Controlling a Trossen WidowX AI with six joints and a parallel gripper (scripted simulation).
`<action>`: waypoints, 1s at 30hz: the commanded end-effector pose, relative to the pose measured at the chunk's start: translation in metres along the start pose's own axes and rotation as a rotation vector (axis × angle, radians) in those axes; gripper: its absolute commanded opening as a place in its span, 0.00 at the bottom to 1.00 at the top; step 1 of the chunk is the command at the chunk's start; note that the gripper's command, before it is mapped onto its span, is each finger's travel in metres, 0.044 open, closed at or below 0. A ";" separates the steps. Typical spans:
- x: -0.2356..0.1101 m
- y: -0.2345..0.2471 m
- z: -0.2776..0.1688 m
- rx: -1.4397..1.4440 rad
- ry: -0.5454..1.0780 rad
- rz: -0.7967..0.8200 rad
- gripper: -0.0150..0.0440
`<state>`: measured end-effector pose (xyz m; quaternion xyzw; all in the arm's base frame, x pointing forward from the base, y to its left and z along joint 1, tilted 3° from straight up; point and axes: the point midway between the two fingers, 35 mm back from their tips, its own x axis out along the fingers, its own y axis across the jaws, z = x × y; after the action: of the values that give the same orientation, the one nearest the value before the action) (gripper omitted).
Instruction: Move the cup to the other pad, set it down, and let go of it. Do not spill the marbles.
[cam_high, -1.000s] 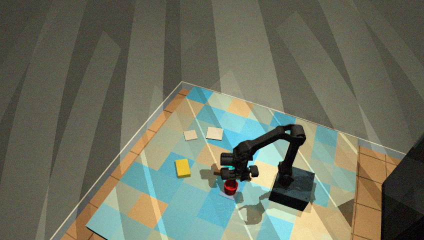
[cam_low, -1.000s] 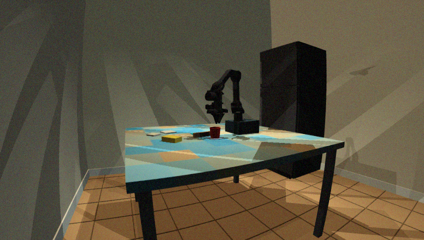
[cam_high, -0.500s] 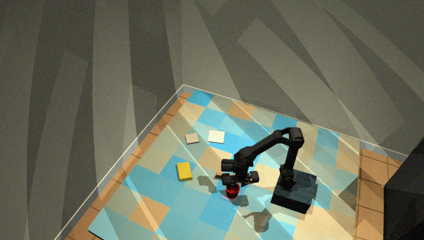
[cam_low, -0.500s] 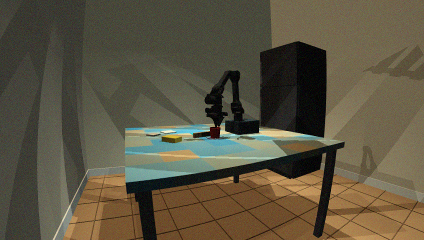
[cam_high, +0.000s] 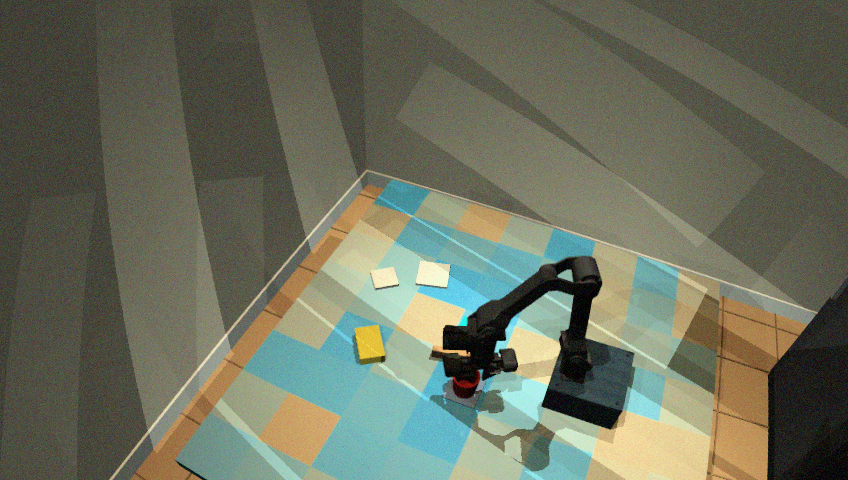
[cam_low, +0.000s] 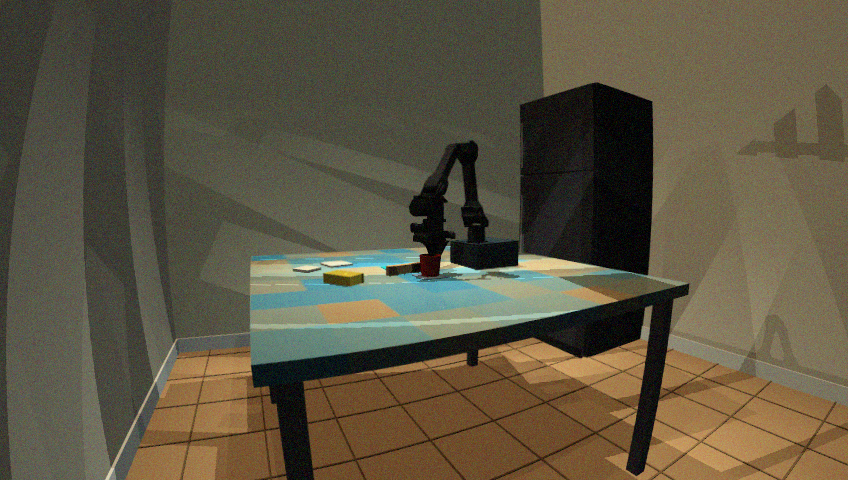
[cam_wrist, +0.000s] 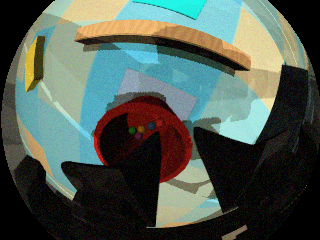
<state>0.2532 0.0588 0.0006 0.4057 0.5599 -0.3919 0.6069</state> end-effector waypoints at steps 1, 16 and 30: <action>0.008 -0.002 0.000 -0.002 0.001 -0.006 0.50; 0.014 -0.002 0.000 0.002 0.000 -0.004 0.35; 0.010 -0.002 0.000 0.002 0.000 -0.004 0.25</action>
<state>0.2520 0.0578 -0.0125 0.4054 0.5603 -0.3936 0.6057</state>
